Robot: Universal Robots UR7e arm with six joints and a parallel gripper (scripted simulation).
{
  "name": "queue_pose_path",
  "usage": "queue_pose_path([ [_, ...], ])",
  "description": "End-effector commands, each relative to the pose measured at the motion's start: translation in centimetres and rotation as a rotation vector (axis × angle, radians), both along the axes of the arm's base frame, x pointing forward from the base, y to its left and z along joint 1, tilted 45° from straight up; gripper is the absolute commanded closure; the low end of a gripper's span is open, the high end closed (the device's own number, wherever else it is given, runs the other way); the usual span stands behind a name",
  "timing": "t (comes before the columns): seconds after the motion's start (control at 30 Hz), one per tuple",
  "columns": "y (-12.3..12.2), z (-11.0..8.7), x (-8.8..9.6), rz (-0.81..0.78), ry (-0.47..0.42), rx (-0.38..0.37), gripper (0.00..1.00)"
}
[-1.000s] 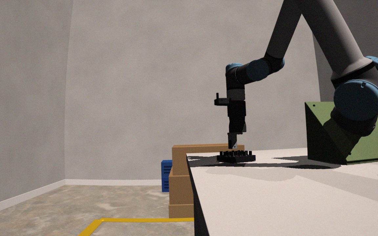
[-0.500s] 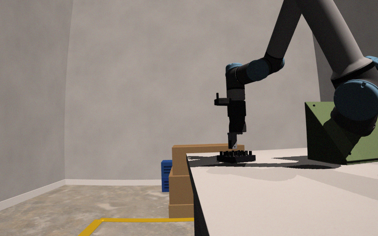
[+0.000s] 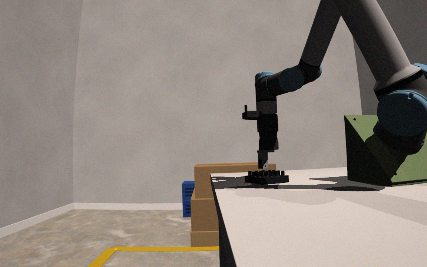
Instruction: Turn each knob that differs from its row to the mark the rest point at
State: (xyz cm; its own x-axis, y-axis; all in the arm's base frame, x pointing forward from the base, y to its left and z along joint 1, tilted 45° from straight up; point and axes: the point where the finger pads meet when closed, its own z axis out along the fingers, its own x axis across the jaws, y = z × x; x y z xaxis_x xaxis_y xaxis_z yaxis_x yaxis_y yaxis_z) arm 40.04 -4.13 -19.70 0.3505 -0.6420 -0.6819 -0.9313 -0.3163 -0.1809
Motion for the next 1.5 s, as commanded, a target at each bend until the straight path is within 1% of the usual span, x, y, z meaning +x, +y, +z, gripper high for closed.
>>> queue_pose_path([
  [0.0, 0.13, 0.09, -0.02, 0.001, -0.001, 0.0, 0.54],
  [1.13, 0.14, 0.07, -0.03, 0.001, 0.0, 0.0, 0.54],
  [1.47, 0.51, -0.2, -0.16, 0.001, 0.002, 0.003, 0.54],
])
